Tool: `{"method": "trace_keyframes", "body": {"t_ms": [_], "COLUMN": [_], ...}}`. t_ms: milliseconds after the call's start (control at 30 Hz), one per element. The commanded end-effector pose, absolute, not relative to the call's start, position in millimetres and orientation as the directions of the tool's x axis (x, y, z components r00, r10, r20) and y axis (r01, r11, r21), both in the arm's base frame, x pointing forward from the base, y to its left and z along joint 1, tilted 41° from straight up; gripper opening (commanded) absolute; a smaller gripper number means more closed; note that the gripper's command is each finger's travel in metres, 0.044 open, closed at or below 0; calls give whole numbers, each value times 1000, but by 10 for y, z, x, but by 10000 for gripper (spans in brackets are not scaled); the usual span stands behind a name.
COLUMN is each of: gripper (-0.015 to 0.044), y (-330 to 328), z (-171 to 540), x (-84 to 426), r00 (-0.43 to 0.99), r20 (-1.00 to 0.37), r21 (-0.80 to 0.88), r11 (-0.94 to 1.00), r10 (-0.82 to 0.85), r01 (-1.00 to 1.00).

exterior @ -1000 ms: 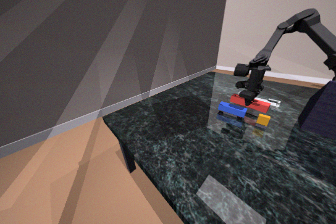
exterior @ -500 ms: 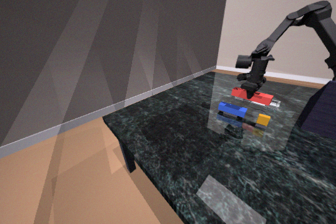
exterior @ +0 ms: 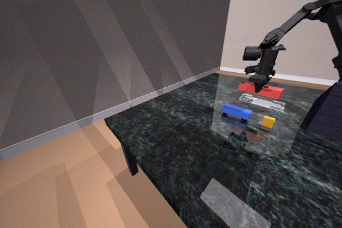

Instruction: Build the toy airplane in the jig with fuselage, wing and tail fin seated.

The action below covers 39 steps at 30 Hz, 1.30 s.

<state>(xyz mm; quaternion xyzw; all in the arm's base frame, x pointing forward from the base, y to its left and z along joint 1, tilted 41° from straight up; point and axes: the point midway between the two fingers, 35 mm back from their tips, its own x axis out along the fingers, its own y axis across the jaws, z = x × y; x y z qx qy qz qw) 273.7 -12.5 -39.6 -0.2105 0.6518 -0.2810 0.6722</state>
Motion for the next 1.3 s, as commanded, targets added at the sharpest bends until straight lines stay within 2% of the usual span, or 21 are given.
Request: {"method": "trace_keyframes", "body": {"t_ms": [0,1267], "gripper": [0,0], "y": [-79,-1082], "z": [-327,-55], "x": [2746,2767], "r00": [-3,-7], "r20": [-761,-780], "r21": [-645,-626], "r11": [756,780], "r10": [-648,-626], "r01": [113,16]}}
